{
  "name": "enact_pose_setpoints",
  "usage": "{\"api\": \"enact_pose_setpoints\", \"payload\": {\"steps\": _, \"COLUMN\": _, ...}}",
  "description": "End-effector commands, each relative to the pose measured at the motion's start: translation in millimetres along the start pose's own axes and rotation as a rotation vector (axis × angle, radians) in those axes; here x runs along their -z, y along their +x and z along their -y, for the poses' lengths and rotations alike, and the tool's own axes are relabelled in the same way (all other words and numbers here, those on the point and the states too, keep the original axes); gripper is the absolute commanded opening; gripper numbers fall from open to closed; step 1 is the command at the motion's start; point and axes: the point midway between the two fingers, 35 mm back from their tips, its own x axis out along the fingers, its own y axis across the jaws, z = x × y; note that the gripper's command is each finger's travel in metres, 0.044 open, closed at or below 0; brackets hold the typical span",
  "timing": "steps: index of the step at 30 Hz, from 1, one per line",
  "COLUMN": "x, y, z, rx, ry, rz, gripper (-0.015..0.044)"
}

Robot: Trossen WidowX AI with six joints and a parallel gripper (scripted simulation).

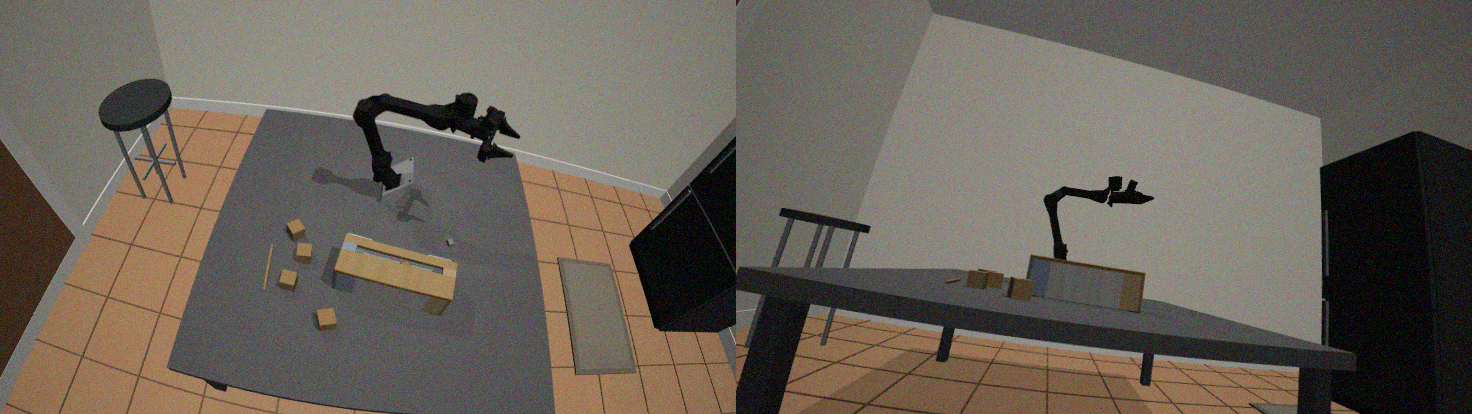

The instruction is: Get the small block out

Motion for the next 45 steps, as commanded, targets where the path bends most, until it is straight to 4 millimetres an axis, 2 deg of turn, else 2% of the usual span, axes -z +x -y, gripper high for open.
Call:
{"api": "enact_pose_setpoints", "payload": {"steps": 1, "x": 11, "y": 4, "z": 57, "rx": 0.117, "ry": 0.212, "rz": -0.086, "gripper": 0.04}}
{"api": "enact_pose_setpoints", "payload": {"steps": 6, "x": 43, "y": -1, "z": 136, "rx": 0.325, "ry": 0.608, "rz": -0.213, "gripper": 0.04}}
{"api": "enact_pose_setpoints", "payload": {"steps": 11, "x": 79, "y": -22, "z": 207, "rx": 0.569, "ry": 0.999, "rz": -0.288, "gripper": 0.04}}
{"api": "enact_pose_setpoints", "payload": {"steps": 17, "x": 119, "y": -60, "z": 270, "rx": 0.866, "ry": 1.396, "rz": -0.31, "gripper": 0.04}}
{"api": "enact_pose_setpoints", "payload": {"steps": 23, "x": 158, "y": -110, "z": 318, "rx": 1.205, "ry": 1.764, "rz": -0.267, "gripper": 0.04}}
{"api": "enact_pose_setpoints", "payload": {"steps": 31, "x": 201, "y": -189, "z": 356, "rx": 1.706, "ry": 2.154, "rz": -0.107, "gripper": 0.04}}
{"api": "enact_pose_setpoints", "payload": {"steps": 45, "x": 208, "y": -191, "z": 359, "rx": 1.724, "ry": 2.164, "rz": -0.099, "gripper": 0.04}}
